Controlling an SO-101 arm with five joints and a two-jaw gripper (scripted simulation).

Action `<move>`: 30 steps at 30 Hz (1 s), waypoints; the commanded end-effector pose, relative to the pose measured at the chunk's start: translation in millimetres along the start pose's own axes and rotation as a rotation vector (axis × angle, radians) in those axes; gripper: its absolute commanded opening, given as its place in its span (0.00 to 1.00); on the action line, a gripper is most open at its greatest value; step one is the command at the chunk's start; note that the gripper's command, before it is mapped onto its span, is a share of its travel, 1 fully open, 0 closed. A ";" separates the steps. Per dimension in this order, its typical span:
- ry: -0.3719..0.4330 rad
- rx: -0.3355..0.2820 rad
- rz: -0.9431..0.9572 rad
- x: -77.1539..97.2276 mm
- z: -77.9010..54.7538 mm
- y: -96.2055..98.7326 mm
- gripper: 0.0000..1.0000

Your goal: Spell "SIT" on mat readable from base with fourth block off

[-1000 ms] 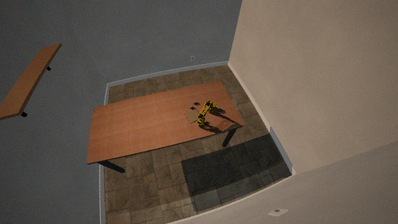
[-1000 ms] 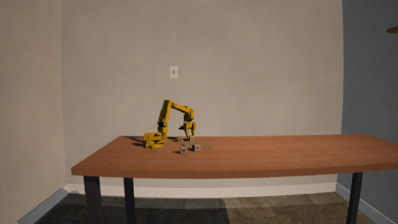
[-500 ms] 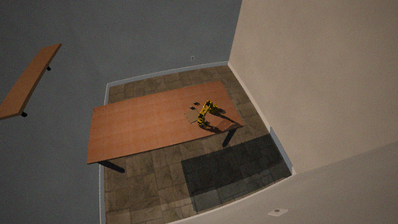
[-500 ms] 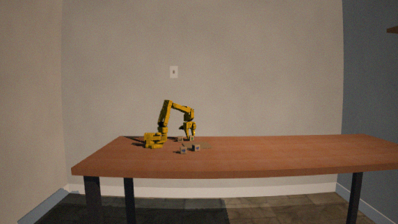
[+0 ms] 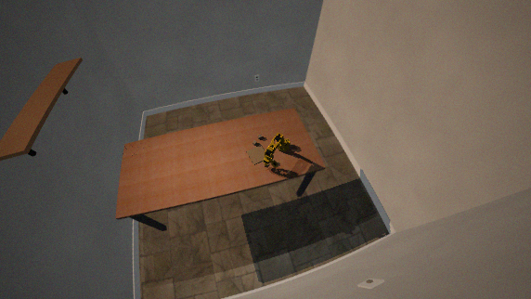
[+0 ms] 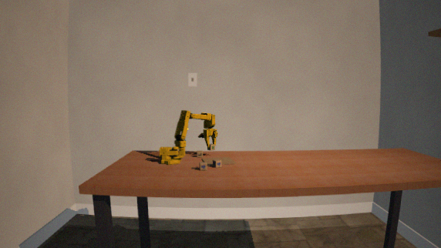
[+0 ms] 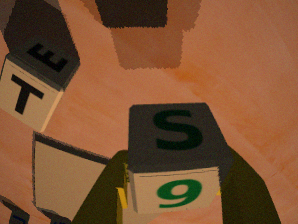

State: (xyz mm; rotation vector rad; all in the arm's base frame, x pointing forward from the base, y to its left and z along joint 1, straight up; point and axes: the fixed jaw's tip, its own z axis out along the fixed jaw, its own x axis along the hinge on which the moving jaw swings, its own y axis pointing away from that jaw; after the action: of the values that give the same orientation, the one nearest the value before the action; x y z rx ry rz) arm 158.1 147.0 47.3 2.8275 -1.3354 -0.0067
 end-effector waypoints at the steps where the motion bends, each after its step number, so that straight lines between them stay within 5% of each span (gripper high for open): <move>1: -0.006 0.079 0.000 0.4 -23.9 -6.2 0.00; 16: -0.007 0.083 0.026 1.9 -29.9 -4.7 0.00; 30: -0.029 0.161 0.458 25.8 -29.0 -2.3 0.00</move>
State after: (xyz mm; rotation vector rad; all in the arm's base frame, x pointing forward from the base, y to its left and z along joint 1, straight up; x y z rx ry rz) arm 169.4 130.5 64.3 2.5963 -1.8493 0.0256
